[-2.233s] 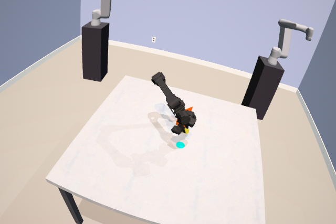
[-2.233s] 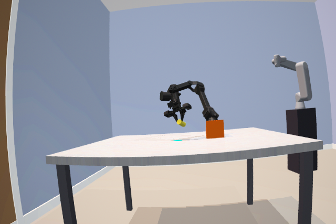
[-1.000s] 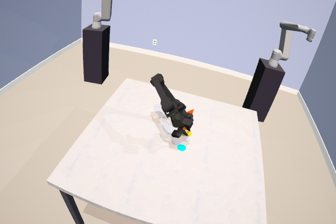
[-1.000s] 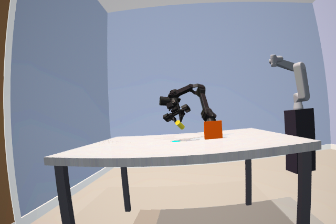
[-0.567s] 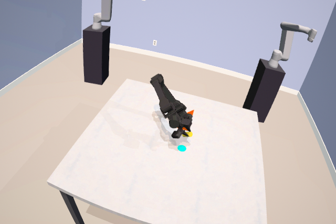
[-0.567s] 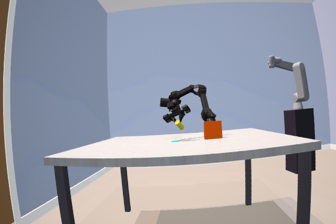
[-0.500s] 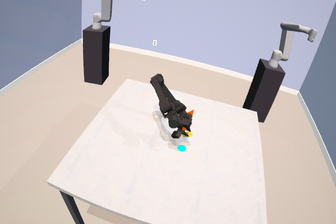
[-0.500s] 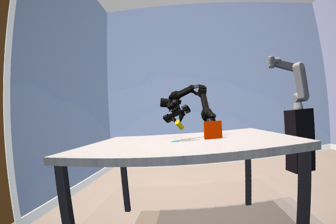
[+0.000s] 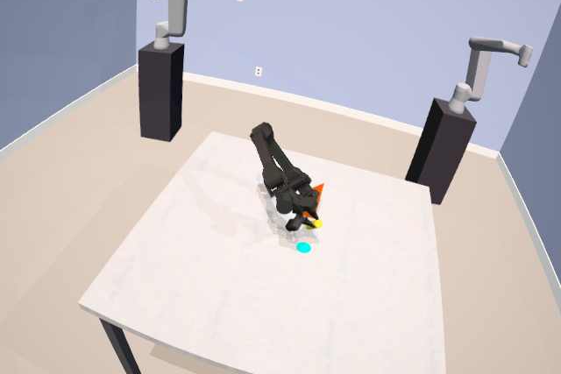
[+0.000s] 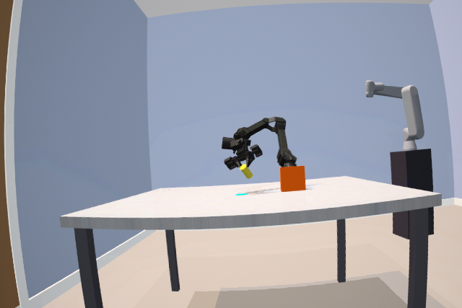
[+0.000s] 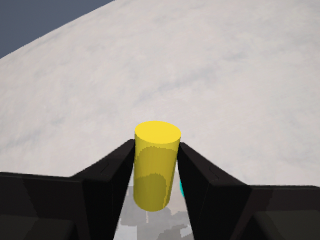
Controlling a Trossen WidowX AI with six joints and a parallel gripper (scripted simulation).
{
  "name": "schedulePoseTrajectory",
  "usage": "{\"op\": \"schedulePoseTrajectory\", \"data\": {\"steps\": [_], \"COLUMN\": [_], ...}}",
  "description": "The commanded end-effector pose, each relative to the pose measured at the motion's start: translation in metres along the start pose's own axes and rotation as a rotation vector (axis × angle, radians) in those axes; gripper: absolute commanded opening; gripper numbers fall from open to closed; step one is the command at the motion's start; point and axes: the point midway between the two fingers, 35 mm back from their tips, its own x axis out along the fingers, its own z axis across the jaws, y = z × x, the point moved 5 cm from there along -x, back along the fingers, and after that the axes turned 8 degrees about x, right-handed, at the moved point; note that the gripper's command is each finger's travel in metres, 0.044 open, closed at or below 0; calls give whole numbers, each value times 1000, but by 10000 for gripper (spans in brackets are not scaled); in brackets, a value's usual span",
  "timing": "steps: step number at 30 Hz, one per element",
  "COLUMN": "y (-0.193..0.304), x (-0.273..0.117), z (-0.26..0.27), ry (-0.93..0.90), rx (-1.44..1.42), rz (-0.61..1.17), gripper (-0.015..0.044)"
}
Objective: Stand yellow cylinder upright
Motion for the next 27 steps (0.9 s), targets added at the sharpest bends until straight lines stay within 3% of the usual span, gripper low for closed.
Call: {"op": "schedulePoseTrajectory", "data": {"steps": [1, 27], "y": [1, 10], "x": [0, -5], "z": [0, -2], "ry": [-7, -6], "rx": [-12, -64], "rz": [-39, -229], "gripper": [105, 105]}}
